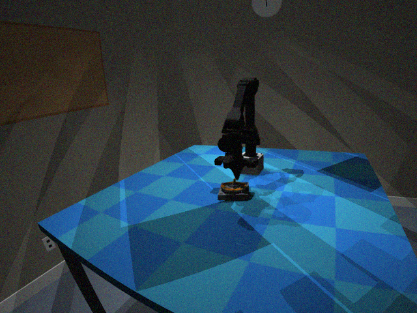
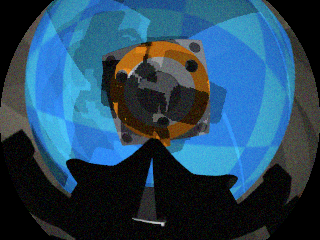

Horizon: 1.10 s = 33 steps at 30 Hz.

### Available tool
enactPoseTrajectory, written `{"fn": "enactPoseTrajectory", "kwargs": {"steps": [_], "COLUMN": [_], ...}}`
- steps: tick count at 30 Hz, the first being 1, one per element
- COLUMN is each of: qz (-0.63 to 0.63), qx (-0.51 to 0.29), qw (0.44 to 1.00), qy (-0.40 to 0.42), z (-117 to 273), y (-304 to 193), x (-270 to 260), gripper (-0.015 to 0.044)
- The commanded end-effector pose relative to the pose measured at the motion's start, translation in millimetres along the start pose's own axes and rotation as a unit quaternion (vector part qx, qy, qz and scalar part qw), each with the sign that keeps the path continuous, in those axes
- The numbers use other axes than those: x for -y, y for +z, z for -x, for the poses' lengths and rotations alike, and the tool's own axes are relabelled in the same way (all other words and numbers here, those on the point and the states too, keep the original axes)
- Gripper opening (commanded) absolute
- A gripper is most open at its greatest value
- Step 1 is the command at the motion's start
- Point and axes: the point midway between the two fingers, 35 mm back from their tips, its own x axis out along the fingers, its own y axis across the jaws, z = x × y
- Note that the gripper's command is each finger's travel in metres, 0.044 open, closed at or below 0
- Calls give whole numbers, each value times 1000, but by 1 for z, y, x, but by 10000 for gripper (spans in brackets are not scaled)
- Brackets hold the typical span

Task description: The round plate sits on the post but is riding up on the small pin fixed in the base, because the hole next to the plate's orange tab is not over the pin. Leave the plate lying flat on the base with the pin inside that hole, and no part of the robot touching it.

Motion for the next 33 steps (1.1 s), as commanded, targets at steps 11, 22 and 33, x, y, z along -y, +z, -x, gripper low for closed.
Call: {"fn": "enactPoseTrajectory", "kwargs": {"steps": [11, 22, 33], "qz": [-3, -3, -3], "qx": [-2, -2, -1], "qw": [1000, 1000, 1000], "qy": [-7, -8, -8], "z": [0, 1, 5], "y": [4, 13, 24], "x": [17, 31, 41], "gripper": [0, 0, 0]}}
